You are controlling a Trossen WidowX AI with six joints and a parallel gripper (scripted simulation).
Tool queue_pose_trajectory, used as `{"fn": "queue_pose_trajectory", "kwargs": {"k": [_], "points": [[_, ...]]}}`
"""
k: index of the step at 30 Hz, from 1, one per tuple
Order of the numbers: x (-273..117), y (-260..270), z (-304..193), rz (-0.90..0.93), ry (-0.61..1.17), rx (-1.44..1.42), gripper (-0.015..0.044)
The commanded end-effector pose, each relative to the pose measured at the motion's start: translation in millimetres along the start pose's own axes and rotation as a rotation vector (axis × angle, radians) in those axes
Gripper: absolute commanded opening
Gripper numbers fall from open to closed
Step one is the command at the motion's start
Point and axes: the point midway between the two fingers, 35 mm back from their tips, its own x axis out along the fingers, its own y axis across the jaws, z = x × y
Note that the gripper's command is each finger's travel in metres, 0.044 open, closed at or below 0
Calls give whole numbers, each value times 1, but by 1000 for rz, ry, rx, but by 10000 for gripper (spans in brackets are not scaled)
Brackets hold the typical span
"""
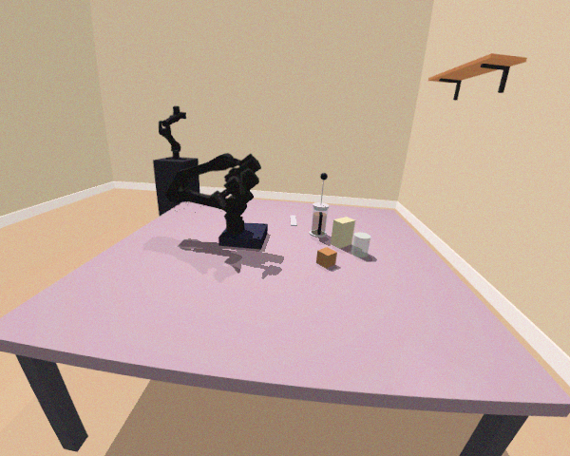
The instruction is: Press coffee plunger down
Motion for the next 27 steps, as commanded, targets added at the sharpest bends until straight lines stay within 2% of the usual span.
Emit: {"fn": "queue_pose_trajectory", "kwargs": {"k": [1, 6, 14, 21, 27], "points": [[0, -2, 1, -2, -9, 11, 426], [-7, -30, 13, -29, -167, 196, 440], [-54, -125, 56, 24, -667, 707, 440], [-126, -207, 94, 255, -1113, 1035, 440], [-202, -267, 121, 584, -1449, 1190, 440]]}}
